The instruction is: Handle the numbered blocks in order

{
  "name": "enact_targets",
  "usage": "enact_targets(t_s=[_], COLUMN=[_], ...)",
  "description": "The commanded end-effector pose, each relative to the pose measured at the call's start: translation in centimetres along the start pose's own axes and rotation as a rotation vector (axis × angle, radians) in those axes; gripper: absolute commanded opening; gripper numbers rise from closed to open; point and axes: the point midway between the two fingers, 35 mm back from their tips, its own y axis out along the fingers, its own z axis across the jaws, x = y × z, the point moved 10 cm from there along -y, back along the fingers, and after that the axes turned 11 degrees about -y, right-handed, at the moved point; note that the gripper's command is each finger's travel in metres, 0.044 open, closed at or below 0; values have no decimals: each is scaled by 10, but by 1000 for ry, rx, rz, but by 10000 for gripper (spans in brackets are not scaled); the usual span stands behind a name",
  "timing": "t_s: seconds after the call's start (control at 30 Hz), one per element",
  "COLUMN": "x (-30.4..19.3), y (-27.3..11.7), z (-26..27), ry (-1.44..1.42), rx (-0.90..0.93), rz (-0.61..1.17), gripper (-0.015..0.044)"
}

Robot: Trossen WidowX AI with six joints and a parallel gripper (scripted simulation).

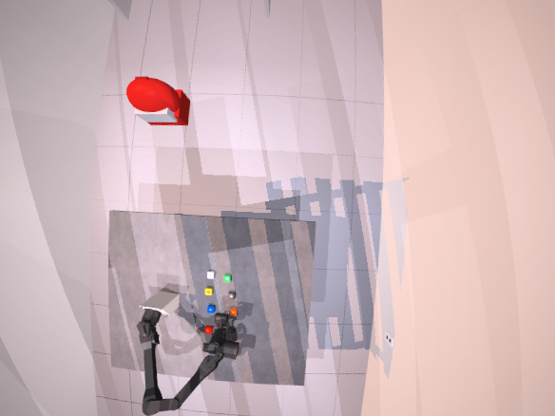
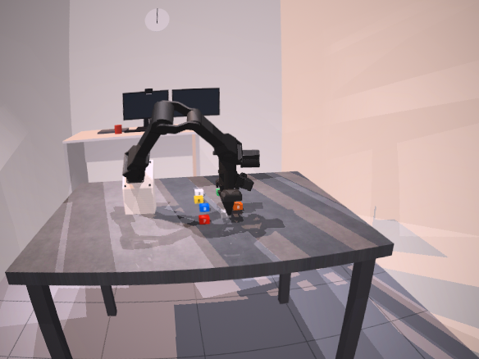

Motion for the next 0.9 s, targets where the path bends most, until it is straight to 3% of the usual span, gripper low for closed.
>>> enact_targets(t_s=[0.0,0.13,0.5,0.83,0.87], x=[0,0,0,0,0], y=[0,0,0,-36,-38], z=[0,0,0,0,0], ry=[-5,-5,-5,-5,-5], rx=[-2,-2,-2,0,0], rz=[2,2,2,1,1], gripper=[120,120,400,400,374])
